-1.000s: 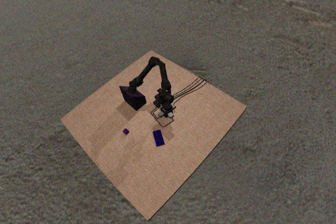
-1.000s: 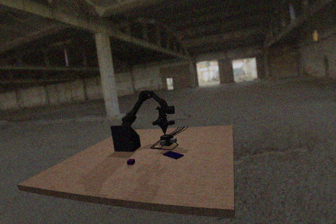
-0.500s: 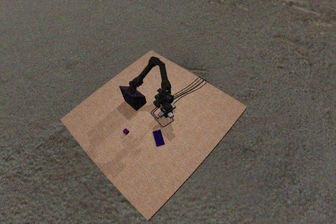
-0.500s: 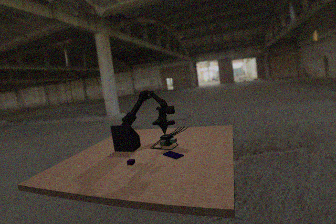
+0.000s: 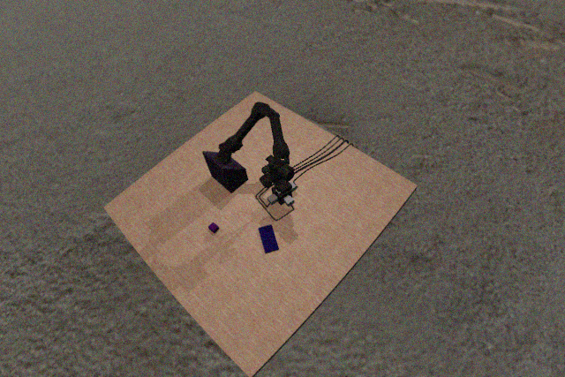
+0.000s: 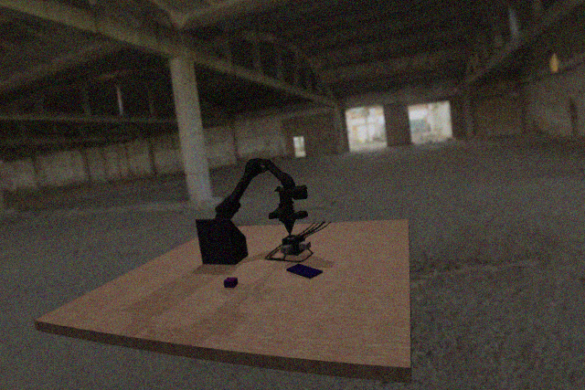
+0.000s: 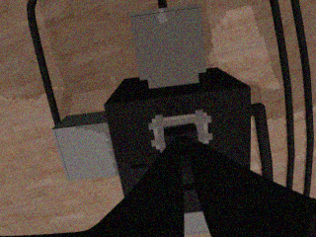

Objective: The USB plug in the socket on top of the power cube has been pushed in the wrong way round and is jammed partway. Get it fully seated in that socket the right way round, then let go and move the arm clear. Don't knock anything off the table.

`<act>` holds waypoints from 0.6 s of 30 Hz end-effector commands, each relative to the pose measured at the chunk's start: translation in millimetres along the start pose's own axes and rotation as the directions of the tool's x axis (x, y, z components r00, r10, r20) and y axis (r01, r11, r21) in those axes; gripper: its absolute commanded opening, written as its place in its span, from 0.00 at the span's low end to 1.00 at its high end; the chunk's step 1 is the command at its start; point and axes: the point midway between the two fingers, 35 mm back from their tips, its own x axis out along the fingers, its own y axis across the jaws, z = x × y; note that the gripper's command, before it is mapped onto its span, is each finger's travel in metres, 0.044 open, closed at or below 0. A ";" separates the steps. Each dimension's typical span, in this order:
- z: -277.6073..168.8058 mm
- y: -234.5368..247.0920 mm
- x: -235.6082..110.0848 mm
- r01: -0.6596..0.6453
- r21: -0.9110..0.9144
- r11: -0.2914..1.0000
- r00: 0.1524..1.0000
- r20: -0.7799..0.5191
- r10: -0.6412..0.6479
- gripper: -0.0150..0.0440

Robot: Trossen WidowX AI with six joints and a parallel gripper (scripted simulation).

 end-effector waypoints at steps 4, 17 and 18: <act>0.0 0.0 0.1 0.000 0.000 1.000 1.000 0.000 0.000 0.30; 0.0 0.0 0.1 0.000 0.000 1.000 1.000 0.000 0.000 0.42; 0.0 0.0 0.1 0.000 0.000 1.000 1.000 0.000 0.000 0.42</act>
